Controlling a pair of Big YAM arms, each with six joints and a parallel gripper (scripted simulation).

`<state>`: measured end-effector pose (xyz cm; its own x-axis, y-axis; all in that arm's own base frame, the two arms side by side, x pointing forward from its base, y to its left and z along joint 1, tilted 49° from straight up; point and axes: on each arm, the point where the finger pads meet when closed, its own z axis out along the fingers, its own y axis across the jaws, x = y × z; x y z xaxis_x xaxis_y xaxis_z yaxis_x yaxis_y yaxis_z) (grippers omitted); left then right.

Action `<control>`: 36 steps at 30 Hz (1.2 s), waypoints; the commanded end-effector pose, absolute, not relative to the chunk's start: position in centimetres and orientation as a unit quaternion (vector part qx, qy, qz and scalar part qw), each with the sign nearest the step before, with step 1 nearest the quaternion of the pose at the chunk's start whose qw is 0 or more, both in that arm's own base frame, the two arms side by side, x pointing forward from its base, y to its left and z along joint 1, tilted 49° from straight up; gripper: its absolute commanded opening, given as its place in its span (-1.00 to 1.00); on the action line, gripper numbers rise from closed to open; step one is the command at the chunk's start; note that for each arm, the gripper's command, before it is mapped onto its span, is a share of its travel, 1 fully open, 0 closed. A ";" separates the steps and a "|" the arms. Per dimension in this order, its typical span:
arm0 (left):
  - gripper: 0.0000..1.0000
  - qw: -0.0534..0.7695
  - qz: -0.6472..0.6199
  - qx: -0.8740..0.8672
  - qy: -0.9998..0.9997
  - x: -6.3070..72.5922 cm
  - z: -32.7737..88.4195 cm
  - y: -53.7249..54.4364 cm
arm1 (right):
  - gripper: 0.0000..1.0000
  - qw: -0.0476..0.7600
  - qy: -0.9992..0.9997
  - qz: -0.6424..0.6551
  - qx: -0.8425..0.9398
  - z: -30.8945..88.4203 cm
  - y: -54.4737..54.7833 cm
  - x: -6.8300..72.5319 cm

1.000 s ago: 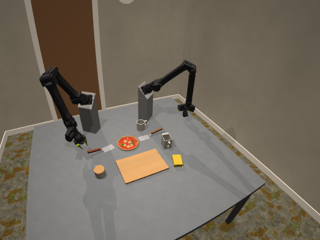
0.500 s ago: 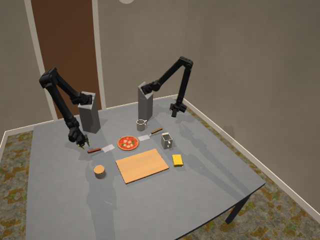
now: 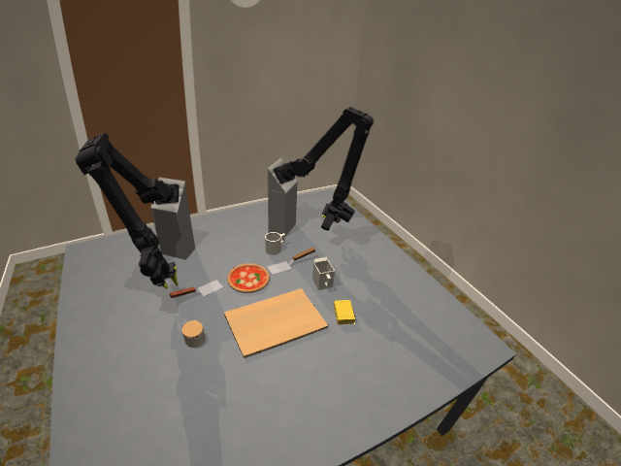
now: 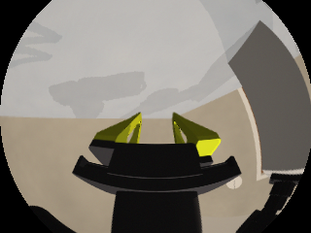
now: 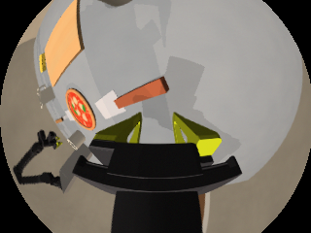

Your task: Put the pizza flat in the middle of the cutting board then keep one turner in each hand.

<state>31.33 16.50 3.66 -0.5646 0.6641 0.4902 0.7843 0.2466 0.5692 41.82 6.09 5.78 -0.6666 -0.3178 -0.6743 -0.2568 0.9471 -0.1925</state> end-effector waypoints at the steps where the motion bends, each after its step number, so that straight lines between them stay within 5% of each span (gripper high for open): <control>1: -0.04 0.069 -0.405 -0.477 -0.777 32.1 3.6 15.4 | -0.04 0.369 0.922 -0.022 -0.118 5.2 6.8 41.7; 36: -0.04 -0.029 -0.410 -0.652 -0.637 35.2 3.5 -1.1 | -0.04 0.372 0.914 0.024 0.157 4.6 10.3 41.0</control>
